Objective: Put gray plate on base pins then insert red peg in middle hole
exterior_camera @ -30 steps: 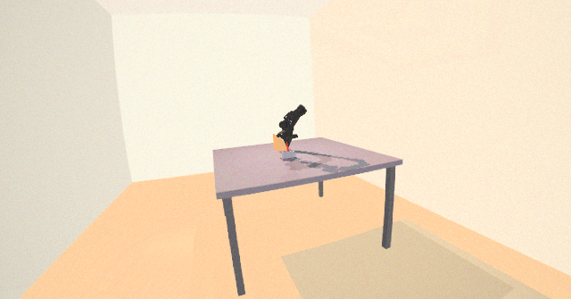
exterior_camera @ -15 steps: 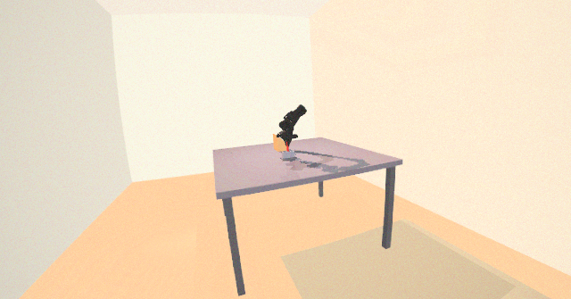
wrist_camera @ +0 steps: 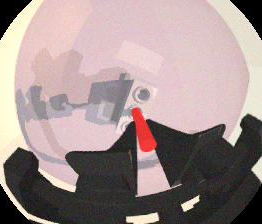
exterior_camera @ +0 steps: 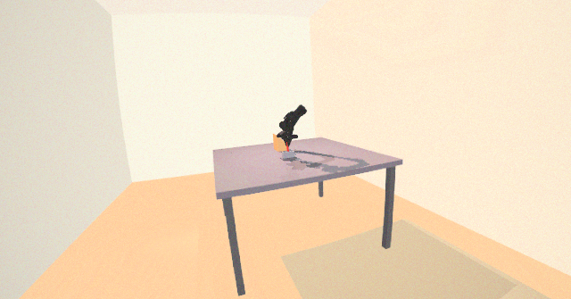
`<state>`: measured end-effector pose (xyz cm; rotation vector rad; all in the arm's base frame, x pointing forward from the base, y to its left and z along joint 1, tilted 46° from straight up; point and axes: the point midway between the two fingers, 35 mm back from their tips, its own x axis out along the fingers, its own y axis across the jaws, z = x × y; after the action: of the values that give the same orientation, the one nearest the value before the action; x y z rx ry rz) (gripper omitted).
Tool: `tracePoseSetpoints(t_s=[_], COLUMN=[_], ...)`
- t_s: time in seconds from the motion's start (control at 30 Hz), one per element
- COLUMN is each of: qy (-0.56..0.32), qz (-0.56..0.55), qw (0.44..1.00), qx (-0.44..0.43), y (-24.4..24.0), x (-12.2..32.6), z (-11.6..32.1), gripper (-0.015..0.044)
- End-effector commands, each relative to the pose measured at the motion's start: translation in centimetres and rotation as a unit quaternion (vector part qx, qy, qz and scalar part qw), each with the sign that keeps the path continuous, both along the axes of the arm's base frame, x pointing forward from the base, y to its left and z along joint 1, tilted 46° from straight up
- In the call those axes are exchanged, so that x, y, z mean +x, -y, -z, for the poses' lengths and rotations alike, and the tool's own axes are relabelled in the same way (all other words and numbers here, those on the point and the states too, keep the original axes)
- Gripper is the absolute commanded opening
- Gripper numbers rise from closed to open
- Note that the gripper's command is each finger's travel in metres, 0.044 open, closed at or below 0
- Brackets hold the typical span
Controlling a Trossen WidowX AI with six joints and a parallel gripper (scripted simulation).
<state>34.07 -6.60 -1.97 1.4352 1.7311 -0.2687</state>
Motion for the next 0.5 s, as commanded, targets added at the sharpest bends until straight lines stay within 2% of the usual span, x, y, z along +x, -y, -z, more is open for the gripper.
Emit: tracePoseSetpoints(t_s=[0.0, 0.2, 0.47], qy=[0.0, 0.0, 0.0], qz=[0.0, 0.0, 0.0], qw=[1.0, 1.0, 1.0], qx=[0.0, 0.0, 0.0], y=[0.02, 0.02, 0.02], x=[0.01, 0.01, 0.01], z=[-0.01, -0.01, -0.01], gripper=[0.0, 0.015, 0.015])
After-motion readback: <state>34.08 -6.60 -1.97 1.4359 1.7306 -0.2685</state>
